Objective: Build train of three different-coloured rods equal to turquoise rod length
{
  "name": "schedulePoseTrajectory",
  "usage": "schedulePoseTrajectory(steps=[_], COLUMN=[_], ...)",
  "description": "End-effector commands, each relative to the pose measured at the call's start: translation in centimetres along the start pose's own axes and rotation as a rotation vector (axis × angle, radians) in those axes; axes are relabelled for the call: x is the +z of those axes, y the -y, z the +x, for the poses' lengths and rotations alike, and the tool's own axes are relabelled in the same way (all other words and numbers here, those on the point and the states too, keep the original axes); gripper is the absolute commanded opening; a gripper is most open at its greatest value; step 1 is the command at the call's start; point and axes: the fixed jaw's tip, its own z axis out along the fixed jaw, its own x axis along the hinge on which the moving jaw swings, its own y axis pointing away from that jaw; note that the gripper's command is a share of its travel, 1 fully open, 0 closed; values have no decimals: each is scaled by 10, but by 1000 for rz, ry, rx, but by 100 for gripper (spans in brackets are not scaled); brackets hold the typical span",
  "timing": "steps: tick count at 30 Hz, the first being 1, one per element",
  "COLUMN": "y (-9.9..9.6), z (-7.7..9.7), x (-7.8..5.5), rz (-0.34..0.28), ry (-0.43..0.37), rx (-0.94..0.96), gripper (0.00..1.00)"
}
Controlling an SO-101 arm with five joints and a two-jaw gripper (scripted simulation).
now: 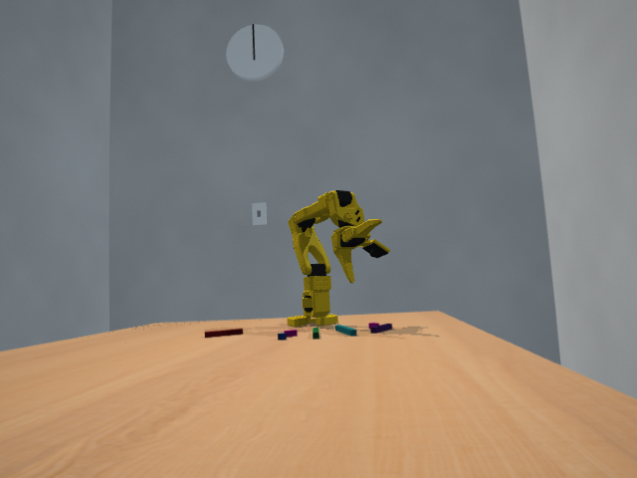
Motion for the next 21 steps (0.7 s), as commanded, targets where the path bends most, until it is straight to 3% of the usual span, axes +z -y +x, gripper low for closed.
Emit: schedulePoseTrajectory(steps=[1, 21], y=[9, 9], z=[-1, -1], x=[-9, -9], rz=[64, 68], ry=[6, 6], rx=[0, 0], gripper=[100, 100])
